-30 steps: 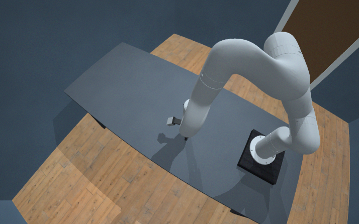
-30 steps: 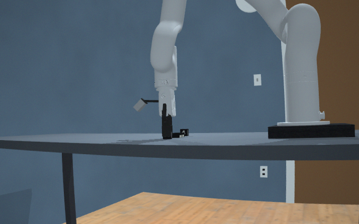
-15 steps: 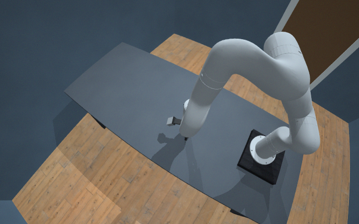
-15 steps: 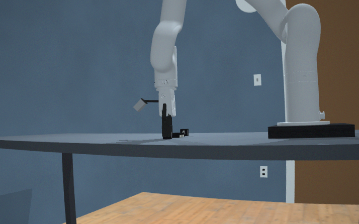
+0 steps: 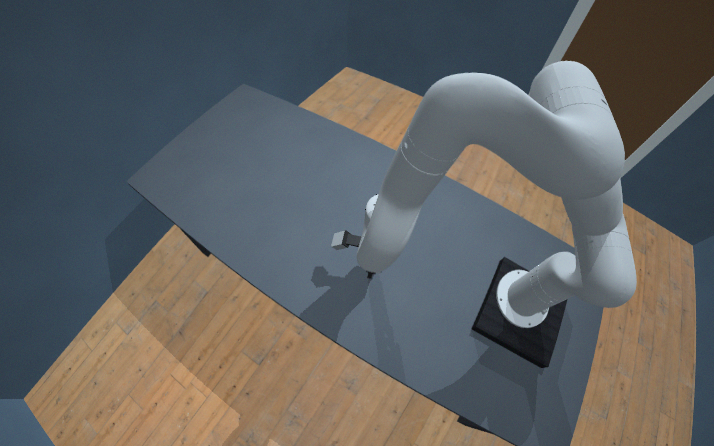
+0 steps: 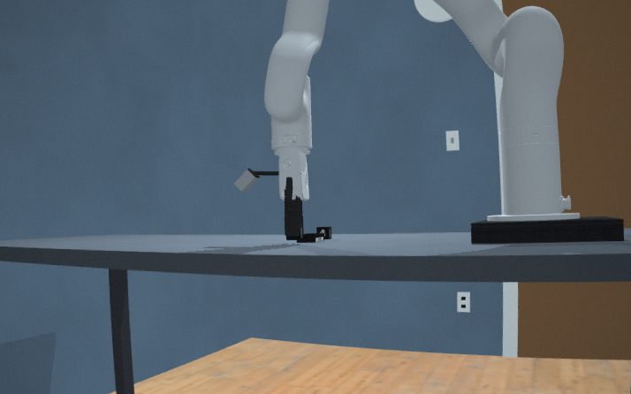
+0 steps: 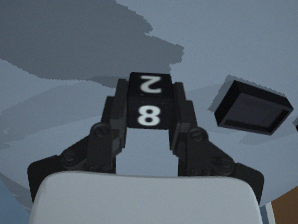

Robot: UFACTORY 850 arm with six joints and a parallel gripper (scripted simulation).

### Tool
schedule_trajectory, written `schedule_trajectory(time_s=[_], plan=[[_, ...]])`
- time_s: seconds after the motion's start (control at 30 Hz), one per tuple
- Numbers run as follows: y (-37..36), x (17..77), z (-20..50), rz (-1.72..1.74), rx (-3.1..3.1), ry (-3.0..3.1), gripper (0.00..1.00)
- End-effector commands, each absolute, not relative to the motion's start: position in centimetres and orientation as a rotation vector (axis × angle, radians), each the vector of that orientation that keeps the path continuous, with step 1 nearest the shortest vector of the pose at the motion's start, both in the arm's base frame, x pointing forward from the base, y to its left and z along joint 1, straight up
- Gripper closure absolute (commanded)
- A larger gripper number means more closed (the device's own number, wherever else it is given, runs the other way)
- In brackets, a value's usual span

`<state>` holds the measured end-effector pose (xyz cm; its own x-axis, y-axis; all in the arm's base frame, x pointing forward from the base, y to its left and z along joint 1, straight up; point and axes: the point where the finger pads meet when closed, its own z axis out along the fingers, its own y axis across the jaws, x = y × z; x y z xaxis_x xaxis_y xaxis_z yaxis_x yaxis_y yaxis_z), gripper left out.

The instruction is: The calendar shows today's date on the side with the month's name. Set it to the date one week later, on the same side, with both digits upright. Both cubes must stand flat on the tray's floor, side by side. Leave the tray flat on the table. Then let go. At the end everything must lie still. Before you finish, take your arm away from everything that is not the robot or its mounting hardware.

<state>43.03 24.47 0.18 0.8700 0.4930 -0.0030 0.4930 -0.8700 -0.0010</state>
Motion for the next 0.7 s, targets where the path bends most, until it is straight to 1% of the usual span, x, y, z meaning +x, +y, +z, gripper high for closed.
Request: schedule_trajectory(time_s=[0.0,0.17,0.37,0.67], plan=[[24.5,43.1,3.4,0.001,-3.037,-0.801,0.73],[24.5,43.1,7.1,0.001,-3.037,-0.801,0.73],[24.5,43.1,8.9,0.001,-3.037,-0.801,0.73],[24.5,43.1,9.3,0.001,-3.037,-0.801,0.73]])
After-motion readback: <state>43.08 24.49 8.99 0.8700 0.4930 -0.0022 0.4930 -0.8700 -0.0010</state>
